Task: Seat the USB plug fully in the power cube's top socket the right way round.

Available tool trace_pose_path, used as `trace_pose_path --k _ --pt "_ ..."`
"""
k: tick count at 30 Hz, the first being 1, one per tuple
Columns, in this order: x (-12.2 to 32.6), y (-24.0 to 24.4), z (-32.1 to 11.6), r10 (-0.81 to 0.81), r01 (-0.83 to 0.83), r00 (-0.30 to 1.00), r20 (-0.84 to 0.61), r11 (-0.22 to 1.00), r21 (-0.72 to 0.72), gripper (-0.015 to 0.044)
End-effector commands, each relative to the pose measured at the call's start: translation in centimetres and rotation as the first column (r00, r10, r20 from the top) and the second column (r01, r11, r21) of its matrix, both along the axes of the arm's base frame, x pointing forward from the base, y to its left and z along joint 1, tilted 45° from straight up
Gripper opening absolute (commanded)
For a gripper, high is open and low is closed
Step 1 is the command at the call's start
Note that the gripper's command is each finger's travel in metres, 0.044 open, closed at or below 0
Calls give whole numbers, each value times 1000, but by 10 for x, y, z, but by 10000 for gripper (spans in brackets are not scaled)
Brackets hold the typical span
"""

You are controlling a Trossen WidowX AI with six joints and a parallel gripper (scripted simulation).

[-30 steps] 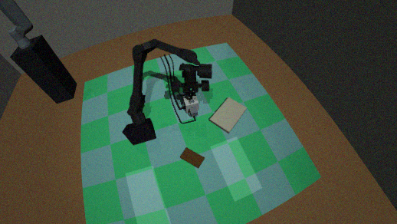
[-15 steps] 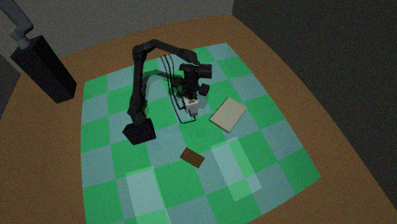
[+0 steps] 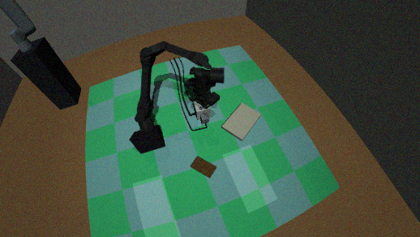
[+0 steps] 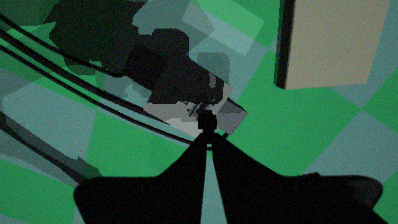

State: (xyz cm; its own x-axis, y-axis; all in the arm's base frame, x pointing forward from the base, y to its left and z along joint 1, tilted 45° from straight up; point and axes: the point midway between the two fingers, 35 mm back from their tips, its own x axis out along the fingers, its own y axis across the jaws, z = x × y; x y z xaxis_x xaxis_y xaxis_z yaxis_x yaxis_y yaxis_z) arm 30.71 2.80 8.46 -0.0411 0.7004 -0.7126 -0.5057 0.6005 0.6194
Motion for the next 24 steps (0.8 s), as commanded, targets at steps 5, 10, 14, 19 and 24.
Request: trace_pose_path --k 5,10,14,19,24 --pt "0 0 0 -152 151 977 -148 988 -21 0" --pt "0 0 0 -243 239 941 -235 970 -44 0" --pt "0 0 0 -313 307 901 -301 949 -68 0" --pt "0 0 0 -396 386 837 -379 916 -105 0" --pt "0 0 0 -473 458 758 -450 876 -148 0"
